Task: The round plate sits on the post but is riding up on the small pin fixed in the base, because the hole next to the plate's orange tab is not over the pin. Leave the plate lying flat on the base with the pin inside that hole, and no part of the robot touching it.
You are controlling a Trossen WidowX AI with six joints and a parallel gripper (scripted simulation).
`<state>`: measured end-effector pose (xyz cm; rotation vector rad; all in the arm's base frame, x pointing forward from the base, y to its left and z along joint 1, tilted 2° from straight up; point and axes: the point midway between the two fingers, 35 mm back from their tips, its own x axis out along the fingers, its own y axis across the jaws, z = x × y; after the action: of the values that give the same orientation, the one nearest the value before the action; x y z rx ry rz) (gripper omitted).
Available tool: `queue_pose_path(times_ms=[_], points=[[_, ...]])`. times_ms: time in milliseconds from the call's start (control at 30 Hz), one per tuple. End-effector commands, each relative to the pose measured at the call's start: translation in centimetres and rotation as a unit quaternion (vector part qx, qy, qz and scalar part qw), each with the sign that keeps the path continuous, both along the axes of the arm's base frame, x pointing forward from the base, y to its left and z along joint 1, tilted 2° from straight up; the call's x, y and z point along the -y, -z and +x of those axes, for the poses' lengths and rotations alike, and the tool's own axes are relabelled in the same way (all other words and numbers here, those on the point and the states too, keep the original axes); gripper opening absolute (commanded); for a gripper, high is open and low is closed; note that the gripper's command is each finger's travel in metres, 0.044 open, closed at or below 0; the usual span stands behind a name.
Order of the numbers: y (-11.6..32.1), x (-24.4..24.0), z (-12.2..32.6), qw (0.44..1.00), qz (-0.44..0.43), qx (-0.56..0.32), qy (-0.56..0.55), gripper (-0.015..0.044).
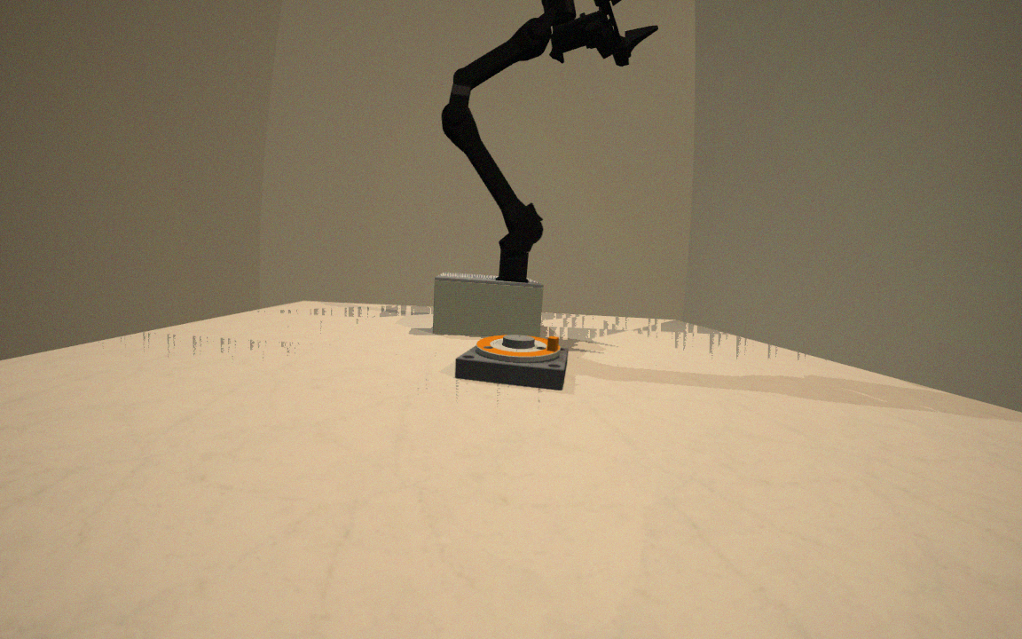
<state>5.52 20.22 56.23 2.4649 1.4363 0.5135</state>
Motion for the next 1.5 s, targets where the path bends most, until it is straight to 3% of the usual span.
queue_pose_path(times_ms=[0,233,300,467,800,1033,1267,1467], points=[[0.1,-0.2,0.1,1.000,-0.005,0.005,0.003,0.0374],[6.4,-6.4,4.2,0.955,-0.224,0.176,0.083,0.0190],[7.3,-6.9,5.0,0.943,-0.253,0.195,0.090,0.0138],[13.8,-8.9,11.1,0.837,-0.448,0.298,0.104,0.0006],[23.0,-7.9,19.7,0.674,-0.642,0.362,0.043,0.0000],[31.9,-2.9,26.4,0.535,-0.763,0.355,-0.071,0.0000],[40.2,3.0,29.6,0.444,-0.798,0.340,-0.225,0.0000],[47.0,9.1,30.1,0.404,-0.774,0.326,-0.363,0.0000]])
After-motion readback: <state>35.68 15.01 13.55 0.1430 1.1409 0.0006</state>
